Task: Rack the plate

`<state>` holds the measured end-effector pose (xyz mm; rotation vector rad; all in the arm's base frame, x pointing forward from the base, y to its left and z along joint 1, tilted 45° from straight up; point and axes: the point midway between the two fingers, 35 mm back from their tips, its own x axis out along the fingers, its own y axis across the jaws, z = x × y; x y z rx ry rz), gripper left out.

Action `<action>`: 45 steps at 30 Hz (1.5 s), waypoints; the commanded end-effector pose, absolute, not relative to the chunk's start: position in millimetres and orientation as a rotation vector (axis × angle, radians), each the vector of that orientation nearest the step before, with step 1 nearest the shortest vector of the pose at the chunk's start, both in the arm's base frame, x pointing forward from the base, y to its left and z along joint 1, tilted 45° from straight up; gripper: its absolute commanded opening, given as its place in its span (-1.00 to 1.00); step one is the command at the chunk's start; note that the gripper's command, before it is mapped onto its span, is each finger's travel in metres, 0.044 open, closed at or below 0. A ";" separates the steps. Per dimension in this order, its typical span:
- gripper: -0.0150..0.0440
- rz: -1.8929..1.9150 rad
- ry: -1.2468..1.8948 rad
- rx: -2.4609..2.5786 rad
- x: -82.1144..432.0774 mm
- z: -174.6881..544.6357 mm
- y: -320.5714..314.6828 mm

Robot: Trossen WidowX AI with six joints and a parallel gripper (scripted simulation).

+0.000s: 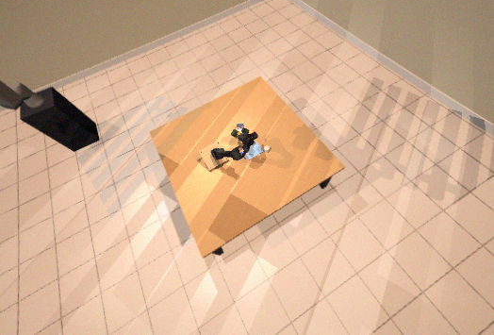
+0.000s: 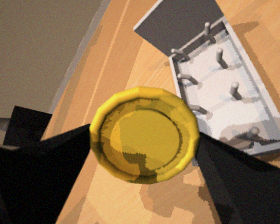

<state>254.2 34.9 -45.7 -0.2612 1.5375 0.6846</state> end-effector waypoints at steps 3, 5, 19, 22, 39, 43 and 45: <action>-0.49 0.811 1.406 -0.292 255.1 -47.0 31.3; -0.49 0.847 1.357 -0.309 256.2 -47.3 29.7; -0.49 1.032 0.989 -0.466 261.6 -45.6 15.8; -0.49 1.055 0.906 -0.508 262.2 -44.5 12.4; -0.49 1.090 0.503 -0.765 262.3 -34.5 -5.2; -0.49 1.090 0.503 -0.765 262.3 -34.5 -5.2; -0.49 1.090 0.503 -0.765 262.3 -34.5 -5.2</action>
